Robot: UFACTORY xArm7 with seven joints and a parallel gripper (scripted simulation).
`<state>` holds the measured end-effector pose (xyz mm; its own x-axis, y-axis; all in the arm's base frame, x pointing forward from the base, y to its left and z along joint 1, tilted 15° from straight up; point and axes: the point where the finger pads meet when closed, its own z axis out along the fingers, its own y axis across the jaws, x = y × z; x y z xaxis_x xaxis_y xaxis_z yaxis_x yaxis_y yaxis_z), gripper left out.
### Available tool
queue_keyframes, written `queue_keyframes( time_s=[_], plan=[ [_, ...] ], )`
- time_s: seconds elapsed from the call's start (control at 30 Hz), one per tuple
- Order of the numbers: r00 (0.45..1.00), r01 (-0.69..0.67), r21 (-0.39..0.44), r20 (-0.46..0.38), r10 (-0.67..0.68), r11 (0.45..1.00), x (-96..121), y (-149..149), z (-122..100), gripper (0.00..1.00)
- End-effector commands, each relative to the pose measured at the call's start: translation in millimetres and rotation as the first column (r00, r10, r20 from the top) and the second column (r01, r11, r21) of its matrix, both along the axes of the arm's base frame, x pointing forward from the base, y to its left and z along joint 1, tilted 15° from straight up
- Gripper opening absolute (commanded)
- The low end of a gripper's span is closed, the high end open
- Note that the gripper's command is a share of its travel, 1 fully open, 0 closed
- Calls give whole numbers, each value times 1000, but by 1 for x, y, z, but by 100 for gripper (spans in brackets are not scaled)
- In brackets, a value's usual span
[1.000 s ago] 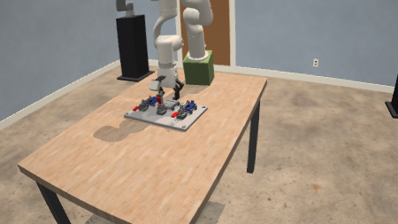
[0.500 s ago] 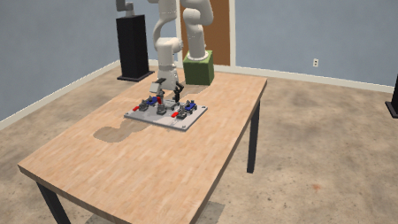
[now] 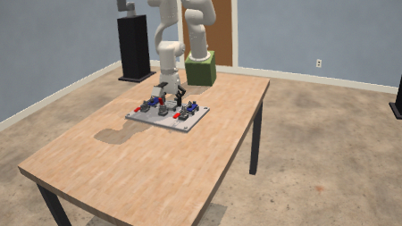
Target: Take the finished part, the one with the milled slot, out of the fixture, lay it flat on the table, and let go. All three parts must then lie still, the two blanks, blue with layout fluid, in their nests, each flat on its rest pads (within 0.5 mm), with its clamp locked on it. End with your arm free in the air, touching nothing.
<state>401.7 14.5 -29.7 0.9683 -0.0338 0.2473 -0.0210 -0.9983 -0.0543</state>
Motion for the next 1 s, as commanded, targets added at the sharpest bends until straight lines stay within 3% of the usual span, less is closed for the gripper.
queue_keyframes(
  time_s=[0.0, 0.53, 0.57, 0.97],
  plan=[
    [1000, 0, -1, 3, 0, 1000, 2, 0, -1, 100],
    [1000, 0, -1, 3, 0, 1000, 2, 0, -2, 100],
    [1000, 0, -1, 3, 0, 1000, 2, 0, -2, 0],
    [1000, 0, -1, 3, 0, 1000, 2, 0, -2, 0]
  ],
)
